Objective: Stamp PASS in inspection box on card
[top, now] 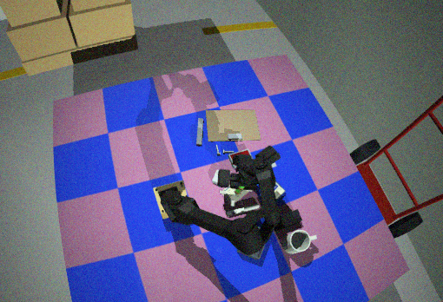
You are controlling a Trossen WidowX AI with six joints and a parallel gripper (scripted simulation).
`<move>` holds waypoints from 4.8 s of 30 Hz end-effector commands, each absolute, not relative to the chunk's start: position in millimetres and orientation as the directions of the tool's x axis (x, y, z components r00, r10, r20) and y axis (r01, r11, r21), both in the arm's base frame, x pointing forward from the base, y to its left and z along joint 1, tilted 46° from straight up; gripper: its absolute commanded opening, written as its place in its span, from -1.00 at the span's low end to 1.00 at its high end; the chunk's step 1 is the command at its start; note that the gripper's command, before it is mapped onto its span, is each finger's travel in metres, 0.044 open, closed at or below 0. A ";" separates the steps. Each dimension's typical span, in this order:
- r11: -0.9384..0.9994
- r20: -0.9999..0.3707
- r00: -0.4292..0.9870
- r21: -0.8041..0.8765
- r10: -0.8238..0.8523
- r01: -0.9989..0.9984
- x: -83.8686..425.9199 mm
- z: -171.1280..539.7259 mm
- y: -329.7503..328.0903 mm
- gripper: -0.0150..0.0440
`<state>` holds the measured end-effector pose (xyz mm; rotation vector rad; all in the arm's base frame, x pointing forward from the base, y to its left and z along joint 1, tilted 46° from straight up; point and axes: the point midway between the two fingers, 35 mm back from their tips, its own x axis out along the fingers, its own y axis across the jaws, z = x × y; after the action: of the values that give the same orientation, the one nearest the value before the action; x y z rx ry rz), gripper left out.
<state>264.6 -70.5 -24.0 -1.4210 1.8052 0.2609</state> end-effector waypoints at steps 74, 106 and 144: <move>0.355 -0.703 -0.036 -0.315 -0.711 -0.880 229.6 -85.1 54.1 -0.49; 0.355 -0.700 -0.036 -0.317 -0.714 -0.880 226.2 -120.5 15.6 -0.49; 0.356 -0.703 -0.037 -0.314 -0.710 -0.880 230.5 -37.5 102.1 0.39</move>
<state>230.3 99.6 -39.1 -1.4130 1.7941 0.2619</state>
